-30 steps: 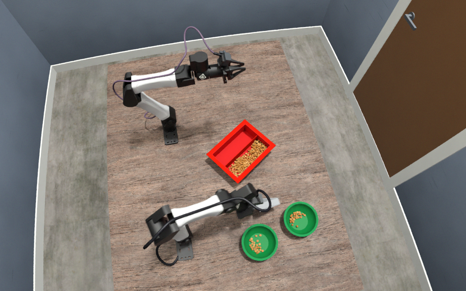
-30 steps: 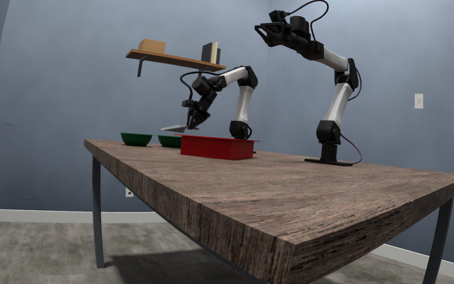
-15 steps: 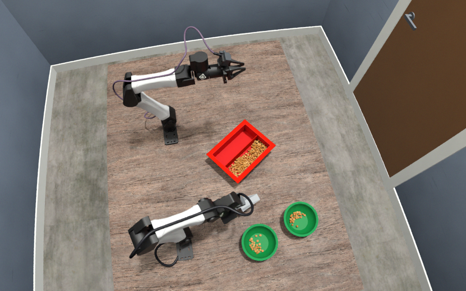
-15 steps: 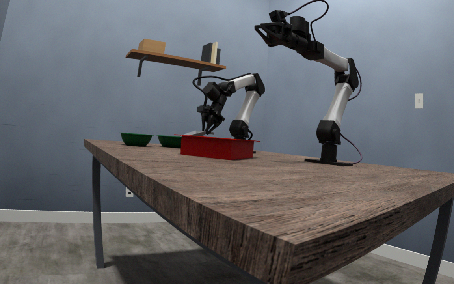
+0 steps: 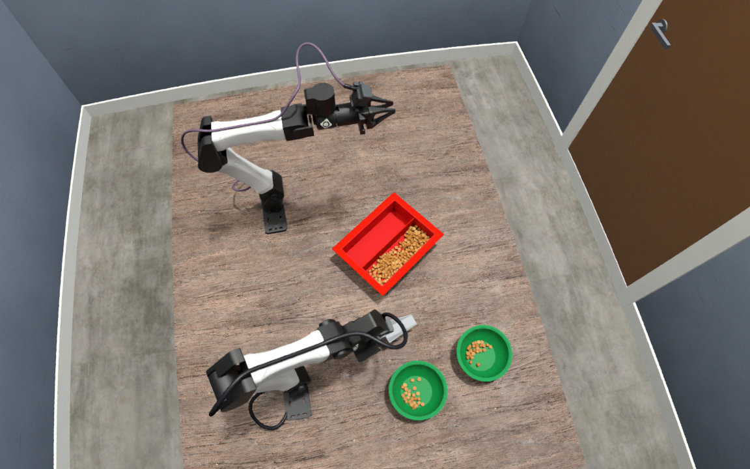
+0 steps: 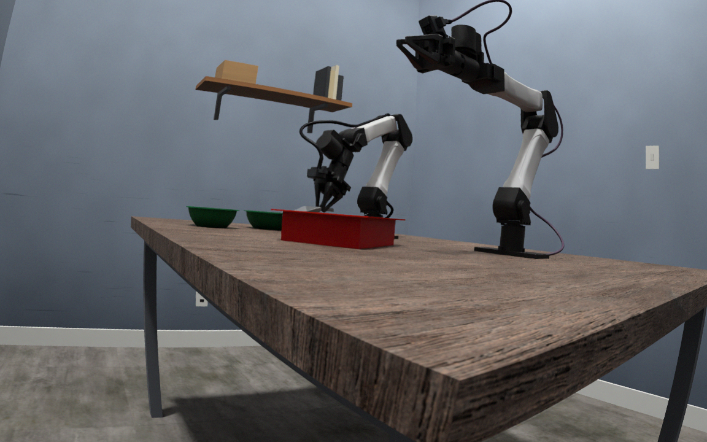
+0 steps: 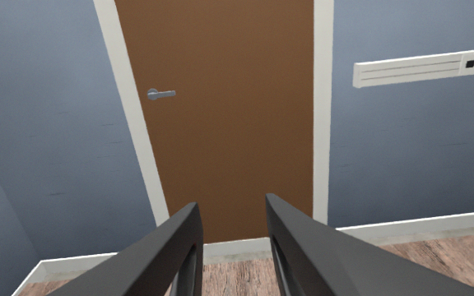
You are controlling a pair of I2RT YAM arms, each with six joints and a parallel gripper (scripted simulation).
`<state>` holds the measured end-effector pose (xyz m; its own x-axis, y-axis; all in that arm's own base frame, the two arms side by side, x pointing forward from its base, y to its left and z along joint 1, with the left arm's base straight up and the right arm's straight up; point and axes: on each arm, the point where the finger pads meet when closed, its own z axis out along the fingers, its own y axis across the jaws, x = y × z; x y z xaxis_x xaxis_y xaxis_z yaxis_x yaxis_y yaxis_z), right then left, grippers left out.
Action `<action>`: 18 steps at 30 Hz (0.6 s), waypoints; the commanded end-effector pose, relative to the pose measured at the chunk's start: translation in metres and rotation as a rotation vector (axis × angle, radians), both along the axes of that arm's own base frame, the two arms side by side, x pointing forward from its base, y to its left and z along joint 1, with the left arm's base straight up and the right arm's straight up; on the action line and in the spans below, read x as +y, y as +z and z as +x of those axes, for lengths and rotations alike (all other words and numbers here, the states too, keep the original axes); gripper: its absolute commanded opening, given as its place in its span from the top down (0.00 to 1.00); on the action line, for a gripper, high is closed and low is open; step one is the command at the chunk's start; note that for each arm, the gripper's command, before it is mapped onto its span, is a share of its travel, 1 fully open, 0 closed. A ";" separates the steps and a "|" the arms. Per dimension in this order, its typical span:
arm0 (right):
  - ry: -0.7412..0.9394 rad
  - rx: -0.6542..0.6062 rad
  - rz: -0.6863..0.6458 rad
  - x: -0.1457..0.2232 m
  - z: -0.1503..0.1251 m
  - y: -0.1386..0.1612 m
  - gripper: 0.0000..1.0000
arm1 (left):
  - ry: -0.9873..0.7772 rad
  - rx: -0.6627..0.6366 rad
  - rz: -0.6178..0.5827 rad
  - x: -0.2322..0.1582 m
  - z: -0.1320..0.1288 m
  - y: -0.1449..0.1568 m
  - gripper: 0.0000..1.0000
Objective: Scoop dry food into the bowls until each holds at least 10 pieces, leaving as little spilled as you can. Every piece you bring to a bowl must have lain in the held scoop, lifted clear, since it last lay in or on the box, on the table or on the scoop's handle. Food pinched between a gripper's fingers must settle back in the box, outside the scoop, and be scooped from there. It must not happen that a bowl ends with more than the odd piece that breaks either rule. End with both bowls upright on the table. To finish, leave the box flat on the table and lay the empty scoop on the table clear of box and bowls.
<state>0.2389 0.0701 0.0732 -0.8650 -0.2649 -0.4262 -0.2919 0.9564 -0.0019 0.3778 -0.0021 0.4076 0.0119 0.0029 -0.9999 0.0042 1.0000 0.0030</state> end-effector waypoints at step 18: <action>0.005 -0.026 0.016 0.004 0.008 -0.014 1.00 | -0.008 -0.053 -0.005 -0.002 -0.004 0.023 0.73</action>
